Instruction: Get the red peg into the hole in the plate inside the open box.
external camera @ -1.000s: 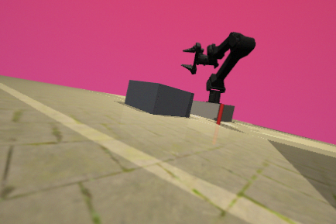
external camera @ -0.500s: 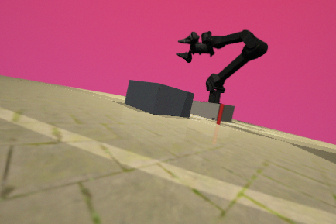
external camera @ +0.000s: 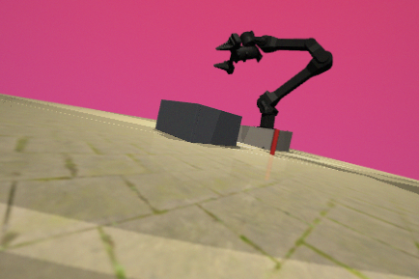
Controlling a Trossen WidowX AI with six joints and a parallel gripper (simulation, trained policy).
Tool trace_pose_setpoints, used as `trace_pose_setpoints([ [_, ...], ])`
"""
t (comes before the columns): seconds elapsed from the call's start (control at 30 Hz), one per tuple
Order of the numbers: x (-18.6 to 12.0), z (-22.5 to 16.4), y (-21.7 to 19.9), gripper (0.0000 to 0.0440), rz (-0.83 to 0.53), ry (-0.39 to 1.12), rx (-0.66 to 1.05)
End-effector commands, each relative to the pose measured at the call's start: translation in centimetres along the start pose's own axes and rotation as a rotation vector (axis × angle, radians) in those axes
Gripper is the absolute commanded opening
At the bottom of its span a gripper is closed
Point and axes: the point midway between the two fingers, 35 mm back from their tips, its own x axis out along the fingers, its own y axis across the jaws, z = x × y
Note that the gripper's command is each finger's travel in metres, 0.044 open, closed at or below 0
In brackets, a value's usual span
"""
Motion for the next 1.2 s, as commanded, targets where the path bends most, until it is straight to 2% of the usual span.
trace_pose_setpoints([
  [0.0,1.1,-1.3,0.8,0.0440,-0.010,0.099,0.035],
  [0.57,3.7,-9.0,4.3,0.0440,-0.122,0.567,0.116],
  [1.17,2.0,-17.4,8.2,0.0440,-0.336,0.969,-0.001],
])
